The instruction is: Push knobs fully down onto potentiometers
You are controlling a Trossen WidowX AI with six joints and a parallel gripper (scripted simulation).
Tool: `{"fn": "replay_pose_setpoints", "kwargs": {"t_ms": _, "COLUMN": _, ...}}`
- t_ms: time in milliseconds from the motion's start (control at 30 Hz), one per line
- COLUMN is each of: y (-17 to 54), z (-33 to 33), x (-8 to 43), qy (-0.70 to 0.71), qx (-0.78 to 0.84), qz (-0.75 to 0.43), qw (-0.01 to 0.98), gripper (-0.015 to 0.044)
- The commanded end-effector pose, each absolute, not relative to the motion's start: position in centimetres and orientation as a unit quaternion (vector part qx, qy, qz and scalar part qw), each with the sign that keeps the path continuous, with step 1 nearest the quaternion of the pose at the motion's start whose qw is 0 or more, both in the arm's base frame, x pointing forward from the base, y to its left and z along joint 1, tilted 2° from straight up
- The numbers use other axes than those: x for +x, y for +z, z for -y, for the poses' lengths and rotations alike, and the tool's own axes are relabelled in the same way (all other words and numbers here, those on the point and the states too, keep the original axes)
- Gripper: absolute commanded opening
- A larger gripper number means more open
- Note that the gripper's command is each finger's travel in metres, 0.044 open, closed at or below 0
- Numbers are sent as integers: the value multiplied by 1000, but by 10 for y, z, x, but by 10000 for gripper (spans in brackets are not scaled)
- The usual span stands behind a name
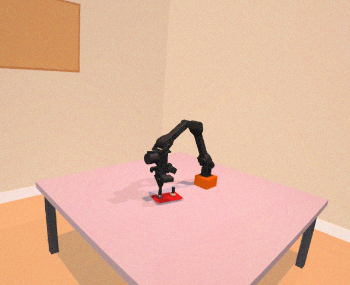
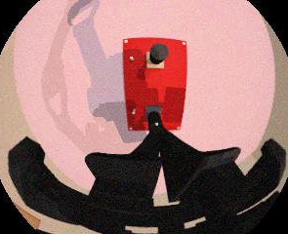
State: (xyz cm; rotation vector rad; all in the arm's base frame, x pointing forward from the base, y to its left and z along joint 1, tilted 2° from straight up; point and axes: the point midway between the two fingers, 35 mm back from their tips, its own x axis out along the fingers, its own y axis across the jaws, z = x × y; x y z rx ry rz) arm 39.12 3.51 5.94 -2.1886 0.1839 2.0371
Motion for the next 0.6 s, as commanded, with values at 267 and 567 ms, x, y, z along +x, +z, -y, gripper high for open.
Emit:
{"fn": "replay_pose_setpoints", "kwargs": {"t_ms": 267, "y": 48, "z": -35, "x": 393, "qy": 681, "qx": -726, "qz": -63, "qw": 70, "gripper": 0}}
{"fn": "replay_pose_setpoints", "kwargs": {"t_ms": 567, "y": 48, "z": -35, "x": 393, "qy": 681, "qx": -726, "qz": -63, "qw": 70, "gripper": 0}}
